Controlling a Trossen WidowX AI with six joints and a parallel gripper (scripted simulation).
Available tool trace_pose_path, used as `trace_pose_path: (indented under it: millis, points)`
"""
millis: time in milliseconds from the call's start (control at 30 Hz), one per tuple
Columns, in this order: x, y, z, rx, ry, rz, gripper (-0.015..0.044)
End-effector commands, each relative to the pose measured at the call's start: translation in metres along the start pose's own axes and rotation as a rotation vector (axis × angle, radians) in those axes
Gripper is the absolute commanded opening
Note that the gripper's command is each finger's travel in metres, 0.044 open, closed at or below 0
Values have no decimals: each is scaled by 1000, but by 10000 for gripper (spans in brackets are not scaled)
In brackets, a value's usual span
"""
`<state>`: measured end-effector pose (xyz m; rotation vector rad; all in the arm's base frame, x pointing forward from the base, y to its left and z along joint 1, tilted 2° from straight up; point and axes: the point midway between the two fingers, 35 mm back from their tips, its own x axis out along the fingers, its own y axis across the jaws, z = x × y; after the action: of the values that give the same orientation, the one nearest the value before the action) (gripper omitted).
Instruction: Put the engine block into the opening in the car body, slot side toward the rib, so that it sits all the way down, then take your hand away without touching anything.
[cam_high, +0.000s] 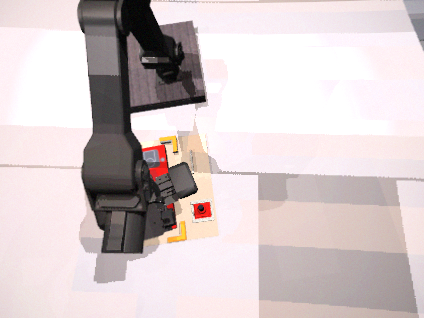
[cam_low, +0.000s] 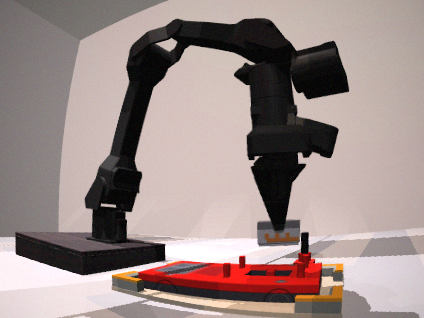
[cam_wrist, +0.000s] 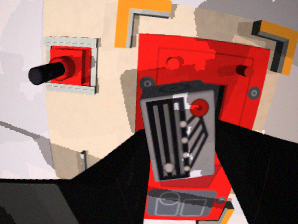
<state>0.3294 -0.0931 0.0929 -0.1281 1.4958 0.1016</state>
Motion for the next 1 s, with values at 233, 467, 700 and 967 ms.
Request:
trace_pose_path:
  millis: [233,467,700,967]
  points:
    - [10,-24,-12,214,0,3,0]
    - [10,-24,-12,239,0,3,157]
    - [10,-24,-12,244,0,3,159]
    - [10,-23,-12,208,0,3,159]
